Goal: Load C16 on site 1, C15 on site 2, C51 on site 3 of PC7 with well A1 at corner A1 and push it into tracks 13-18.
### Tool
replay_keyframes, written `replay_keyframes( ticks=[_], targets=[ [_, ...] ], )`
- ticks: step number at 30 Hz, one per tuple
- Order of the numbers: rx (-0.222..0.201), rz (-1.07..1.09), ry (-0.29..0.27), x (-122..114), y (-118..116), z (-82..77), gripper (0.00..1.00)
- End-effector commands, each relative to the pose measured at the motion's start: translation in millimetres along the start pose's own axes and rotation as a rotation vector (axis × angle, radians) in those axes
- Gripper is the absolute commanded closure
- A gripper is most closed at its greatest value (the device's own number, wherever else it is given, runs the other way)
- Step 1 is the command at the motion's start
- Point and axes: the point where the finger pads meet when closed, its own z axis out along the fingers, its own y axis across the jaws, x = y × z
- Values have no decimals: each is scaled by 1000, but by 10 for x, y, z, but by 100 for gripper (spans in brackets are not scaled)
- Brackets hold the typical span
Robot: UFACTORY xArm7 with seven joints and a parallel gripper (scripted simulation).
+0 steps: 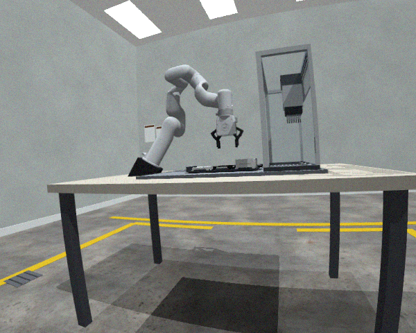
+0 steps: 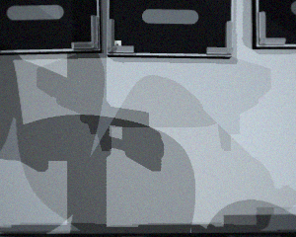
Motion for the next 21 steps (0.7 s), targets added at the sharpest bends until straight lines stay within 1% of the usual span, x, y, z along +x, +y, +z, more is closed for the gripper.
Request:
replay_keyframes(
  ticks=[1, 11, 19, 21],
  targets=[
    [-3, 0, -1, -3, 11, -85, 0],
    [-3, 0, -1, -3, 11, -85, 0],
    [-3, 0, -1, -404, 11, -86, 0],
    [-3, 0, -1, -404, 11, -86, 0]
  ],
)
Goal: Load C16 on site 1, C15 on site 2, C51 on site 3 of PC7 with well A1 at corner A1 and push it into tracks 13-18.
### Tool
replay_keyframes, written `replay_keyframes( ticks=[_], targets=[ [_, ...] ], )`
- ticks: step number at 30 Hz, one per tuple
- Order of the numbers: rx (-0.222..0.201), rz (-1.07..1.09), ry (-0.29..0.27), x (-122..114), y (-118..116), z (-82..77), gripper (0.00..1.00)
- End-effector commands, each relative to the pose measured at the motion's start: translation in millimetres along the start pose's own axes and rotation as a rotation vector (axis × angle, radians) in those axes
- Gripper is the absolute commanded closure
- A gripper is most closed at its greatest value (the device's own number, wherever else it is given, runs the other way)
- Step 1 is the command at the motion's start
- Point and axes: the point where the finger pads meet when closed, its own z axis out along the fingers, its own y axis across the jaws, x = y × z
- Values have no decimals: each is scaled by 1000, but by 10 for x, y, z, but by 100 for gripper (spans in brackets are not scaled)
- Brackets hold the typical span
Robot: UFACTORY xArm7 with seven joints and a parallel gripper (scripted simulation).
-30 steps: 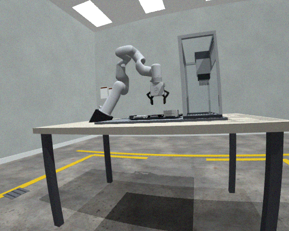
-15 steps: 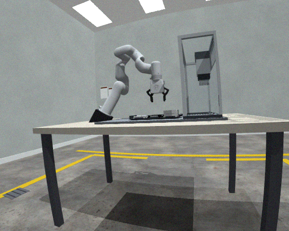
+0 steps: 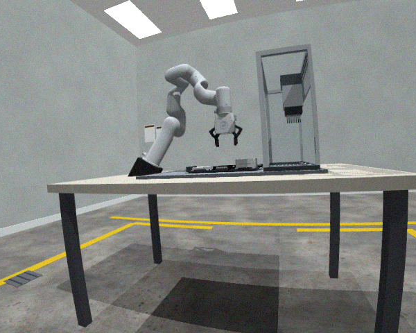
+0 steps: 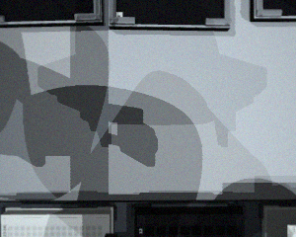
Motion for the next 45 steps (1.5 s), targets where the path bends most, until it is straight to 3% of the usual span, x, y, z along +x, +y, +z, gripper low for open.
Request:
replay_keyframes(
  ticks=[1, 32, 45],
  targets=[
    [-3, -1, 2, -213, 20, -9, 0],
    [-3, -1, 1, -1668, 18, -7, 0],
    [-3, -1, 1, -1731, 18, -7, 0]
  ],
)
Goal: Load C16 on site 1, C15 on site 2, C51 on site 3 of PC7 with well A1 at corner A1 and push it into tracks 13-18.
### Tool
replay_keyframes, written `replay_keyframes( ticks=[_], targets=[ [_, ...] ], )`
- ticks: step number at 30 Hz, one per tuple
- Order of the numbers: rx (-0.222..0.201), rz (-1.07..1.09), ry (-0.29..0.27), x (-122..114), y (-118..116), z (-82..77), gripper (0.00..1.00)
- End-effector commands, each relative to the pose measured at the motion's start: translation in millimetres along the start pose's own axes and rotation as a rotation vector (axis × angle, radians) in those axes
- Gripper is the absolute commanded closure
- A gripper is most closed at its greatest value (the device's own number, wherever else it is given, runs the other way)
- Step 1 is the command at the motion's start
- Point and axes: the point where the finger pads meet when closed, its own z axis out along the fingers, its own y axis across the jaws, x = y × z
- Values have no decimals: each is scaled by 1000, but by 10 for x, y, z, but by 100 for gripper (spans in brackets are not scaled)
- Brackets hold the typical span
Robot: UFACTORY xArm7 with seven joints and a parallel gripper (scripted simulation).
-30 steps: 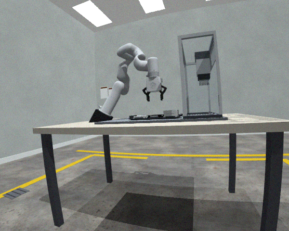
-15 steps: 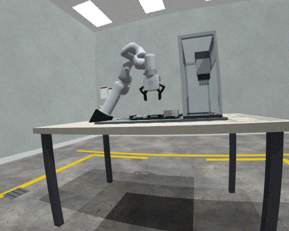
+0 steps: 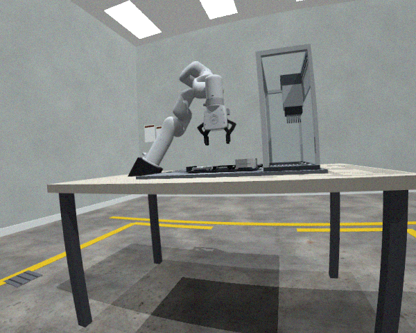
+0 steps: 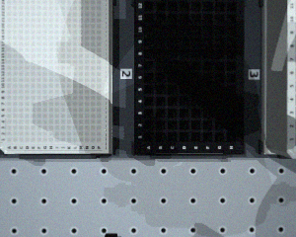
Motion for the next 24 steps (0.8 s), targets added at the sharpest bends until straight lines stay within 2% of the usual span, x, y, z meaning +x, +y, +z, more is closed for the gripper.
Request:
replay_keyframes(
  ticks=[1, 11, 24],
  targets=[
    [-2, 1, 4, -29, 8, -13, 0],
    [-2, 1, 4, -30, 9, -13, 0],
    [-2, 1, 4, -28, 9, 171, 0]
  ],
)
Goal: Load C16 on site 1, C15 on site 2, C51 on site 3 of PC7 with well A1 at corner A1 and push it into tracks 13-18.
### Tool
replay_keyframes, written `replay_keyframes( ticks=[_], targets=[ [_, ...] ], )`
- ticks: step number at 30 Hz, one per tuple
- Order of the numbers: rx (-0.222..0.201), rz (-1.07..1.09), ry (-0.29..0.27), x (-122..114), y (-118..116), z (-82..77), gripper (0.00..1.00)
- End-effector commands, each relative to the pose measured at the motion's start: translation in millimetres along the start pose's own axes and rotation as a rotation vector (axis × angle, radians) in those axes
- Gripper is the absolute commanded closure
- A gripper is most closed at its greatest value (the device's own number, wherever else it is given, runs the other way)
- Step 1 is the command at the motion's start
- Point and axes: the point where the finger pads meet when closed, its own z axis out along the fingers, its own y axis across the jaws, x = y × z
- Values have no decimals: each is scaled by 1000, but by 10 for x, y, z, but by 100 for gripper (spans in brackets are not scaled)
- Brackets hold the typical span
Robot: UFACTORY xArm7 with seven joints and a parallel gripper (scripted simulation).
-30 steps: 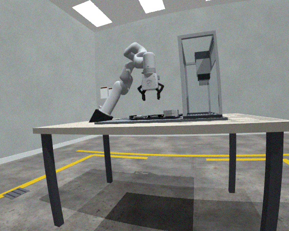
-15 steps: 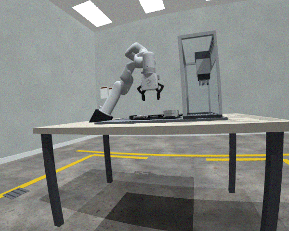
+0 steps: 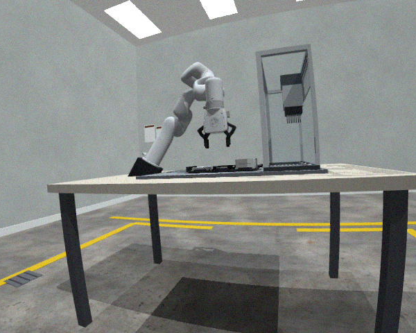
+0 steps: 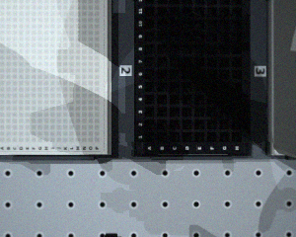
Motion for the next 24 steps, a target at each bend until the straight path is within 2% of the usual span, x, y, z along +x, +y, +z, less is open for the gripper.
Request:
replay_keyframes(
  ticks=[1, 24],
  targets=[
    [-4, 0, -3, -15, 11, 55, 0],
    [-4, 0, -3, -16, 12, 406, 0]
  ],
)
